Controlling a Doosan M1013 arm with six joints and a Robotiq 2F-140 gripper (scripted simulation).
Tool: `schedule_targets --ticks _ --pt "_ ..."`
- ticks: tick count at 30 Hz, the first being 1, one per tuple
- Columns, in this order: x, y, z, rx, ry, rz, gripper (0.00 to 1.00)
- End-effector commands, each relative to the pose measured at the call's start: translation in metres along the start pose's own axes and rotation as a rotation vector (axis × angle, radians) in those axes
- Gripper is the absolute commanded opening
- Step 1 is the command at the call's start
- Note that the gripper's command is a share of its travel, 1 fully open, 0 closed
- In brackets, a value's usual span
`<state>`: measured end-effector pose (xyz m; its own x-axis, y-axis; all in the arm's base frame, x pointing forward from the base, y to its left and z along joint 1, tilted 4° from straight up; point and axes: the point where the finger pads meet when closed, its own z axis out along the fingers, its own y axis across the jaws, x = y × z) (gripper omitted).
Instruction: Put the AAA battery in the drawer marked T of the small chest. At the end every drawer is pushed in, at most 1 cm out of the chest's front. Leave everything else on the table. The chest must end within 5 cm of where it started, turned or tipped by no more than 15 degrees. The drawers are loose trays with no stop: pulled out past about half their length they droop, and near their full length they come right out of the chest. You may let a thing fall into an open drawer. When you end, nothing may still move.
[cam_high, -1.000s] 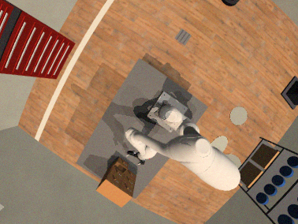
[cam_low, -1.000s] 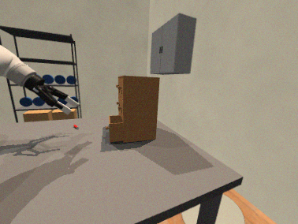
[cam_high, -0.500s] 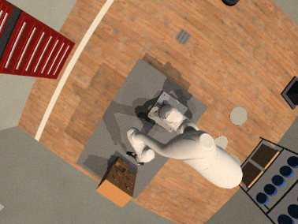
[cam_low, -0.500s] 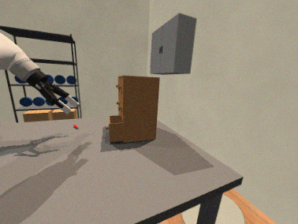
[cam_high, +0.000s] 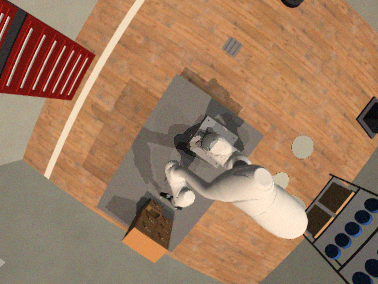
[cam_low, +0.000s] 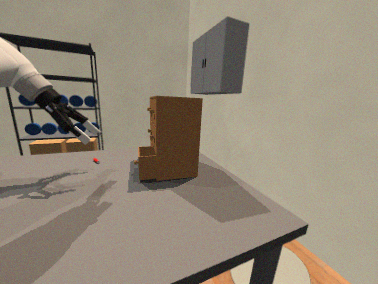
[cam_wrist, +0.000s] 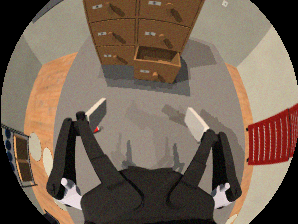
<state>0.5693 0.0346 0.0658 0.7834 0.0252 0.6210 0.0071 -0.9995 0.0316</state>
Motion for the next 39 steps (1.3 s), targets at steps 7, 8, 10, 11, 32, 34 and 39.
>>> schedule_targets --ticks 7,8,10,11,32,34,39 --pt "0.0047 -0.0015 -0.0015 -0.026 -0.041 0.0 1.0" --pt "0.0048 -0.0019 -0.0015 -0.025 -0.043 0.0 1.0" --pt "0.005 -0.0031 -0.0017 -0.021 -0.048 0.0 1.0" --pt "0.0052 -0.0033 -0.0017 -0.02 -0.05 0.0 1.0" --pt "0.0092 -0.0035 -0.0062 -0.02 -0.237 0.002 1.0" --pt "0.0097 -0.0035 -0.0068 -0.02 -0.262 0.003 1.0" --pt "0.0123 -0.0037 -0.0098 -0.019 -0.382 0.004 1.0"
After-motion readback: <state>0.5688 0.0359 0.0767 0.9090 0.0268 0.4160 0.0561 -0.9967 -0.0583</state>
